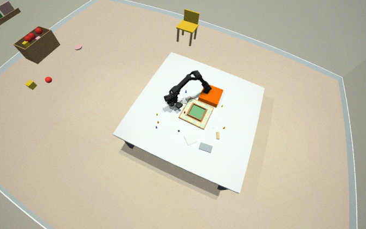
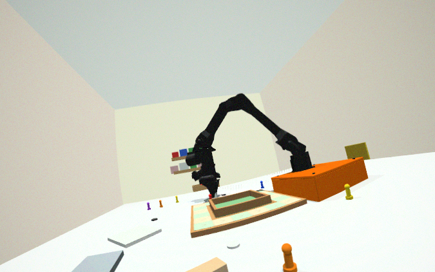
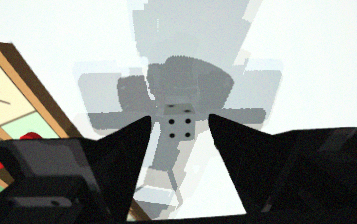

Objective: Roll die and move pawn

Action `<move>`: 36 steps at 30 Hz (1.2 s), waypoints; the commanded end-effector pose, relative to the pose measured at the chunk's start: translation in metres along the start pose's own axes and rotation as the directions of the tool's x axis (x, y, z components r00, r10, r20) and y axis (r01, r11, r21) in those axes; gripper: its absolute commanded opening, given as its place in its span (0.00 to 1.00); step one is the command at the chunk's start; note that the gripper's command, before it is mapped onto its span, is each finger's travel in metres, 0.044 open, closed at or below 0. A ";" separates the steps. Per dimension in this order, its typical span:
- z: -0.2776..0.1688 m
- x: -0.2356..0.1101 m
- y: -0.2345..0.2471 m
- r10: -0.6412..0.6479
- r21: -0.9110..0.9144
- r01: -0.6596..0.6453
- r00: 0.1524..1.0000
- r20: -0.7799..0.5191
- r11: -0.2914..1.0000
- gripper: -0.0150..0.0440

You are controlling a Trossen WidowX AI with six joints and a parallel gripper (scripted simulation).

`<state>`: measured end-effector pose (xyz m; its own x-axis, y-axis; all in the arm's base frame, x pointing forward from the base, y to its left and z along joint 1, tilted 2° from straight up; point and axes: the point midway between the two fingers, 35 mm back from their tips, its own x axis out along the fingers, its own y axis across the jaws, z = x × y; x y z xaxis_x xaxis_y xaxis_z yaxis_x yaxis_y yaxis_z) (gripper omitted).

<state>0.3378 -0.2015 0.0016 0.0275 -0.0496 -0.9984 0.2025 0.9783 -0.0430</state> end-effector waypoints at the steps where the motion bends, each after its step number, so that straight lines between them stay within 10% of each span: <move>1: -0.001 0.003 0.001 0.004 -0.003 -0.004 1.000 0.001 1.000 0.59; 15: 0.000 -0.002 -0.003 0.006 -0.005 -0.006 1.000 0.016 1.000 0.25; 36: -0.003 -0.120 -0.006 0.004 -0.003 -0.004 1.000 0.001 1.000 0.25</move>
<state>0.3313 -0.2007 0.1108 0.0293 -0.0404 -0.9988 0.1950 0.9802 -0.0339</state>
